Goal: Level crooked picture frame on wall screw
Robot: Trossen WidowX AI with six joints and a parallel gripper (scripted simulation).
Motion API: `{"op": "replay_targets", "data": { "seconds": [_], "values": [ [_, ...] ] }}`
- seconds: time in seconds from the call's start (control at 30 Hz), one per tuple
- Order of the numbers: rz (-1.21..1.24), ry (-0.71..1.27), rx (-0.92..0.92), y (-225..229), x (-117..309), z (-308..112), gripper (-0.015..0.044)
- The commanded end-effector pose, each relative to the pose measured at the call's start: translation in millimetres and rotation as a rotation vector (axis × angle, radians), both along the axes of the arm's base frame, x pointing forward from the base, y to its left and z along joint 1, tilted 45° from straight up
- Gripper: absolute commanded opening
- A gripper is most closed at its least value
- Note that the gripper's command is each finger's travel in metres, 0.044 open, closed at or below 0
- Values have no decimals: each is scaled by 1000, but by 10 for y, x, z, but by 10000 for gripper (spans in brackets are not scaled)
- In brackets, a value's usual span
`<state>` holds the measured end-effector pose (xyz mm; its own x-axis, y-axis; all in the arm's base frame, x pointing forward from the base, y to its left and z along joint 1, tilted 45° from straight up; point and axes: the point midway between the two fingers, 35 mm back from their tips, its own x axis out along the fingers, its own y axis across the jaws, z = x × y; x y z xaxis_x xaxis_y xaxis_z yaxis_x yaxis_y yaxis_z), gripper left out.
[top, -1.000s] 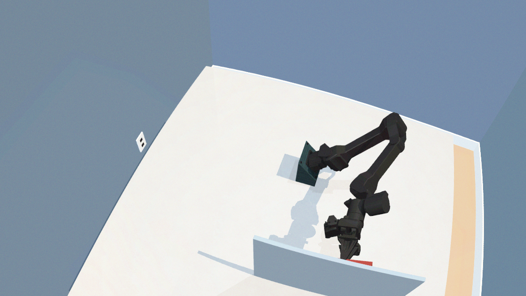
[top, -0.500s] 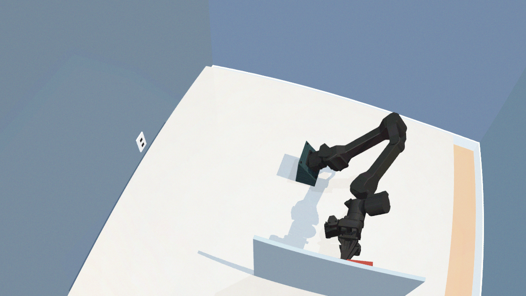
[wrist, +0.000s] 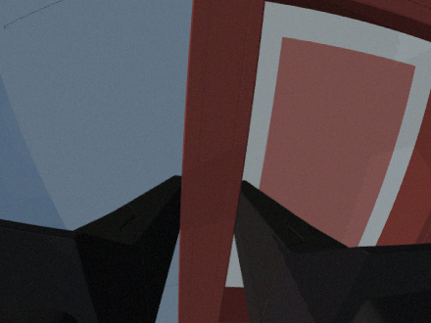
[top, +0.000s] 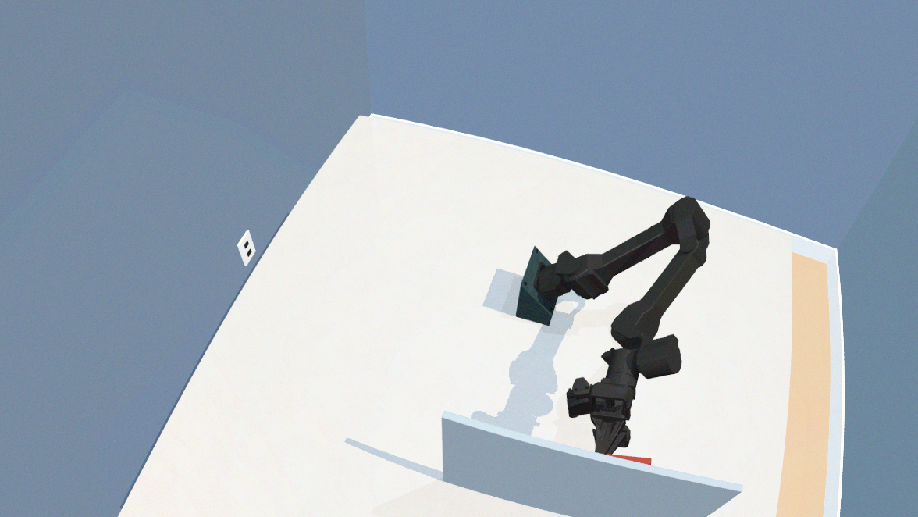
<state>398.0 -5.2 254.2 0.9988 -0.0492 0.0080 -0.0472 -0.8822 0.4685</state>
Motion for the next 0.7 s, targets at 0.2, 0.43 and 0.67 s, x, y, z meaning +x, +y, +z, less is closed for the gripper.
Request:
{"op": "replay_targets", "data": {
  "seconds": [0.2, 0.43, 0.67],
  "values": [
    [-12, -7, 5, 6, 0, 0, 0],
    [-7, -4, 0, 16, 1, -5, 0],
    [-7, -4, -2, 18, 1, -7, 0]
  ]
}}
